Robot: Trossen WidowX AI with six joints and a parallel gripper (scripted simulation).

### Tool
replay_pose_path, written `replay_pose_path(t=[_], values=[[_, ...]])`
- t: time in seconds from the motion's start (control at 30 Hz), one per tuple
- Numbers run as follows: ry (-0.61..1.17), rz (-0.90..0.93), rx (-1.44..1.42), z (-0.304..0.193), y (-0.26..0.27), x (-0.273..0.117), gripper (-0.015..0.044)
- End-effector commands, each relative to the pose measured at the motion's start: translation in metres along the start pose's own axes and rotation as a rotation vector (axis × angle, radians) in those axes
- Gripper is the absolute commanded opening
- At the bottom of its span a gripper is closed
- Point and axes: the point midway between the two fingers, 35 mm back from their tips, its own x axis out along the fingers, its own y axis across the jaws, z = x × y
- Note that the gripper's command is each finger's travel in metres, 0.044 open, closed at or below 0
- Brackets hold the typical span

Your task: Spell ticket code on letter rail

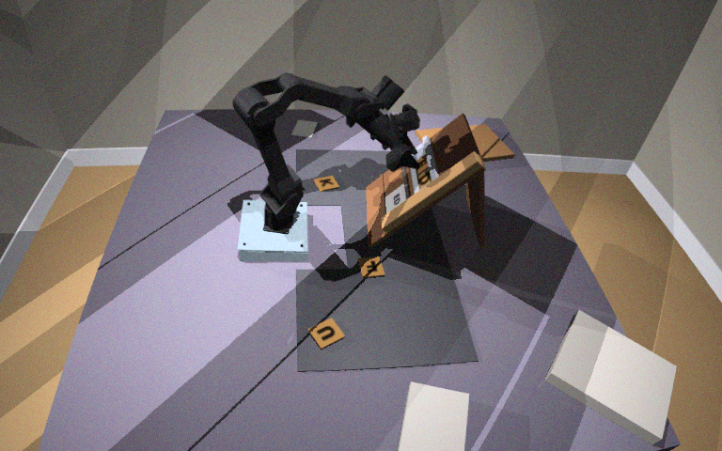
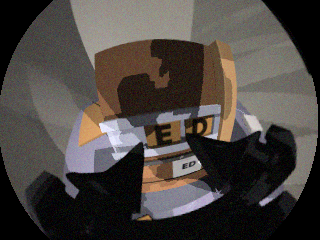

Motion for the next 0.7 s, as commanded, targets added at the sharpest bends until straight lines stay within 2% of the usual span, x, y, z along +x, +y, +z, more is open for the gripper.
replay_pose_path(t=[0.0,0.67], values=[[-0.003,-0.002,0.006,0.0,0.0,-0.003,0.0295],[-0.002,-0.002,0.007,-0.003,0.003,-0.016,0.0295]])
